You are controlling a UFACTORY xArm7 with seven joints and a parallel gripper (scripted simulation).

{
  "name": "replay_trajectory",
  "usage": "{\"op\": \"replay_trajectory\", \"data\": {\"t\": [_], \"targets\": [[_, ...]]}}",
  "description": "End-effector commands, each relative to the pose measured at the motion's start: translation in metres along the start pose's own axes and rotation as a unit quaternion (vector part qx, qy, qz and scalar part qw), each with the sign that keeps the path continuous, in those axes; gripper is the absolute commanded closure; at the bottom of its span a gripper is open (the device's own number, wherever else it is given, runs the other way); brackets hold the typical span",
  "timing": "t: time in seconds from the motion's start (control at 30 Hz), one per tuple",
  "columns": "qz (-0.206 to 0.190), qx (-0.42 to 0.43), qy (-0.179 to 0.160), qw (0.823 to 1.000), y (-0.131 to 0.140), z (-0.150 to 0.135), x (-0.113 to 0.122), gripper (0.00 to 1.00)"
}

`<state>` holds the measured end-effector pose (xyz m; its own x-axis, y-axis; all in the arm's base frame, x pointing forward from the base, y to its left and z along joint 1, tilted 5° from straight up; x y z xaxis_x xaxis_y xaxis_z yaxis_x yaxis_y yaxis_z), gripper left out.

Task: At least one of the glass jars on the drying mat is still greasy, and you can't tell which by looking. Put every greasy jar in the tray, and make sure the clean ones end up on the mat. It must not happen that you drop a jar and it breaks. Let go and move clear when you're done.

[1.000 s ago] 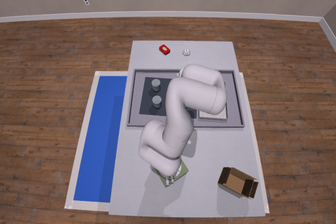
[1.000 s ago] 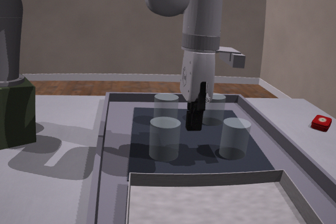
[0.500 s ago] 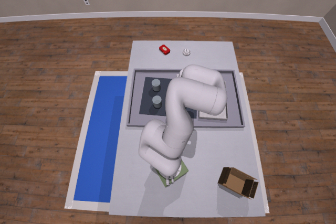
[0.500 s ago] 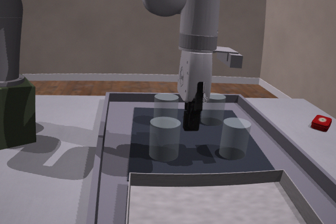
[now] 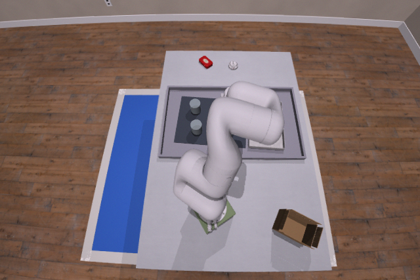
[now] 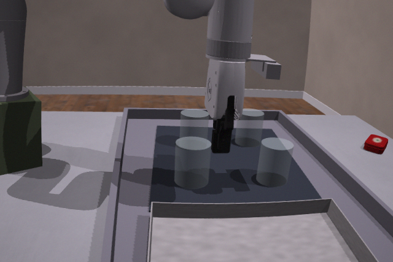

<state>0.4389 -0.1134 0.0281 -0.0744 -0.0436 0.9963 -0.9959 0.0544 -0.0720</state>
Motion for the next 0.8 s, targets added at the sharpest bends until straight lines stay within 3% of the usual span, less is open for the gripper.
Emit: {"op": "replay_trajectory", "data": {"t": [0.0,0.77], "targets": [[0.002,0.000,0.001,1.000,0.0000,0.0003,0.0011,1.00],[0.002,0.000,0.001,1.000,0.0045,0.0002,0.0025,1.00]]}}
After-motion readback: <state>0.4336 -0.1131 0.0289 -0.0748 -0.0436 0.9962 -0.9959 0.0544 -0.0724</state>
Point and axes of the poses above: the point where the finger pads meet when closed, its own x axis back along the fingers, its own z axis across the jaws, y = z × x, the point moved 6 cm from there along x, back along the fingers, and after that the axes turned 1 degree about x, right-handed, at the moved point
